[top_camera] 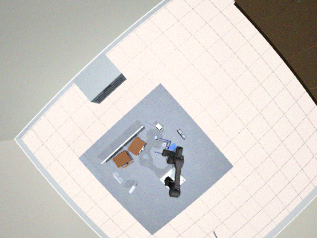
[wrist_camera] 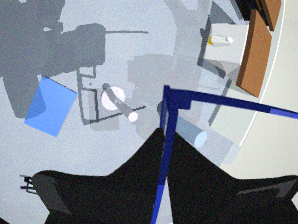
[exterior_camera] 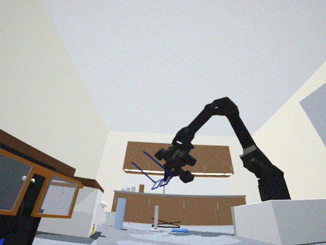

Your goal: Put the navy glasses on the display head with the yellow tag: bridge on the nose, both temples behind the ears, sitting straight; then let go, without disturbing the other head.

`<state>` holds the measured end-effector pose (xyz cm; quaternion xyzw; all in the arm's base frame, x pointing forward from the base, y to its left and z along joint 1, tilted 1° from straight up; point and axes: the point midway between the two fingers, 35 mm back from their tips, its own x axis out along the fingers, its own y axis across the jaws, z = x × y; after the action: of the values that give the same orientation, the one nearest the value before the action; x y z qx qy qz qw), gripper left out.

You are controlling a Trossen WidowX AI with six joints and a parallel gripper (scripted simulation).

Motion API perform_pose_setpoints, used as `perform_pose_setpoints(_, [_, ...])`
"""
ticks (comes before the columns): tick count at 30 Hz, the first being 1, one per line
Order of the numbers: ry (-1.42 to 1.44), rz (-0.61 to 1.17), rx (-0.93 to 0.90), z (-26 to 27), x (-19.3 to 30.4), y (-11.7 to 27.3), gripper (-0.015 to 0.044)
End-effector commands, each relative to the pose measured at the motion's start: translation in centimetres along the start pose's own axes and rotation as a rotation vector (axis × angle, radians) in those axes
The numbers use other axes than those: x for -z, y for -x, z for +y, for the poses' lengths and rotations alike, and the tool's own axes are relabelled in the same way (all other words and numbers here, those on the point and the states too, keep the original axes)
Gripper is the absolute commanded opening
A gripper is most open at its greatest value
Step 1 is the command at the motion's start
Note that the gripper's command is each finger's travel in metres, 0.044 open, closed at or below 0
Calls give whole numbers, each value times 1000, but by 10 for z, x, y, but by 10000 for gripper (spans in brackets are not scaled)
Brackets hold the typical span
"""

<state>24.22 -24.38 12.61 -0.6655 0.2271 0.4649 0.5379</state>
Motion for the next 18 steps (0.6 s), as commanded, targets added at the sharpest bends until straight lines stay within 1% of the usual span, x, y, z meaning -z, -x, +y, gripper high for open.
perform_pose_setpoints(1, [49, 16, 66, -4, 10, 9, 0])
perform_pose_setpoints(4, [49, 16, 66, -4, 10, 9, 0])
perform_pose_setpoints(5, [26, 8, 36, -1, 6, 5, 3])
perform_pose_setpoints(18, [26, 8, 36, -1, 6, 5, 0])
